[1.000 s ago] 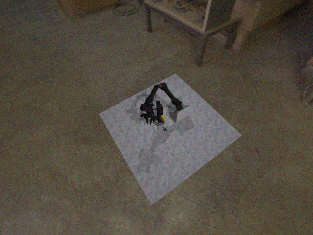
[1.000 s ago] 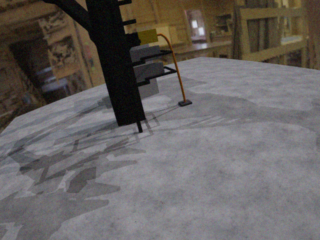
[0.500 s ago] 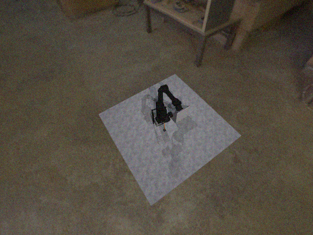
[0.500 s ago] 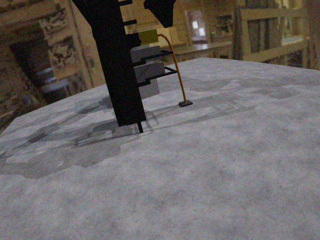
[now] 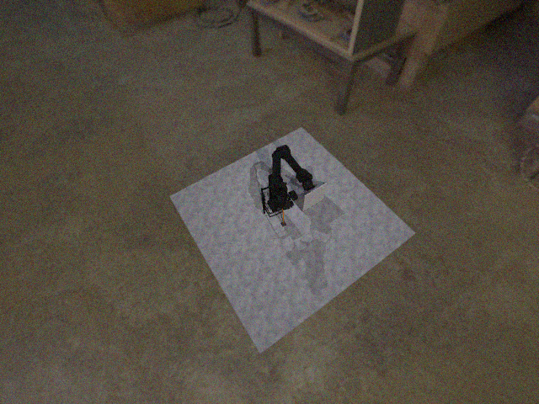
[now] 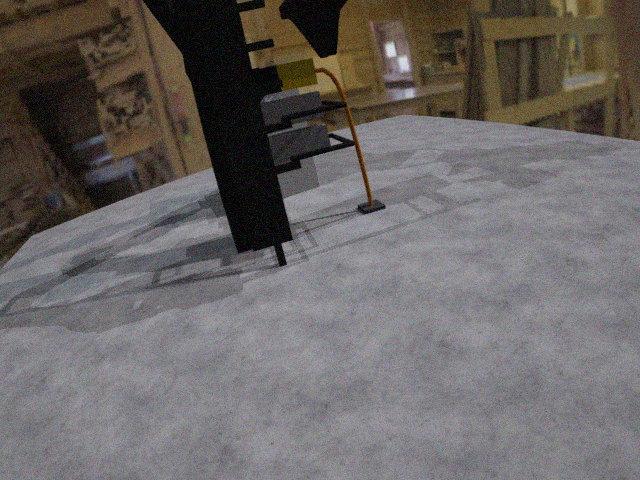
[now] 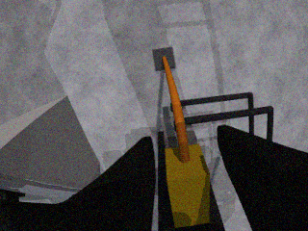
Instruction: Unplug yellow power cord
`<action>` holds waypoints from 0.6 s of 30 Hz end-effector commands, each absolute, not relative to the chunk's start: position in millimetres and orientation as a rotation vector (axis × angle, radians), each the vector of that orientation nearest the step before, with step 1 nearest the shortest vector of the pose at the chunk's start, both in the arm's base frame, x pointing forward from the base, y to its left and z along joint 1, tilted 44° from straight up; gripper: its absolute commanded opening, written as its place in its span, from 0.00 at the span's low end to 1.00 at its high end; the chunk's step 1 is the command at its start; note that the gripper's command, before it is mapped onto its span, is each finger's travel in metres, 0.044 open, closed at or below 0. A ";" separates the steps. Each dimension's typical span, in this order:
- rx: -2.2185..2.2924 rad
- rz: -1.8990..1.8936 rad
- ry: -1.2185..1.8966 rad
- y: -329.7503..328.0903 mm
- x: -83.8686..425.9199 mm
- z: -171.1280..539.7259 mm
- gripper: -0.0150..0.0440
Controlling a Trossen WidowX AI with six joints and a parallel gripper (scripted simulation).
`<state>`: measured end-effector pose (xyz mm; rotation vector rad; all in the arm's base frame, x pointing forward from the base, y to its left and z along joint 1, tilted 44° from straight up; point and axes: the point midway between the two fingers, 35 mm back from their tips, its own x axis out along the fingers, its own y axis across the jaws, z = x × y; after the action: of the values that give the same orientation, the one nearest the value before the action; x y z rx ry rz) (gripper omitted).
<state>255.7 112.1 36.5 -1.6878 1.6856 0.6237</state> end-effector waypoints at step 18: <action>-1.698 0.623 1.683 86.8 251.2 60.3 0.53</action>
<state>252.2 90.9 56.0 -1.6888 1.6863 0.6225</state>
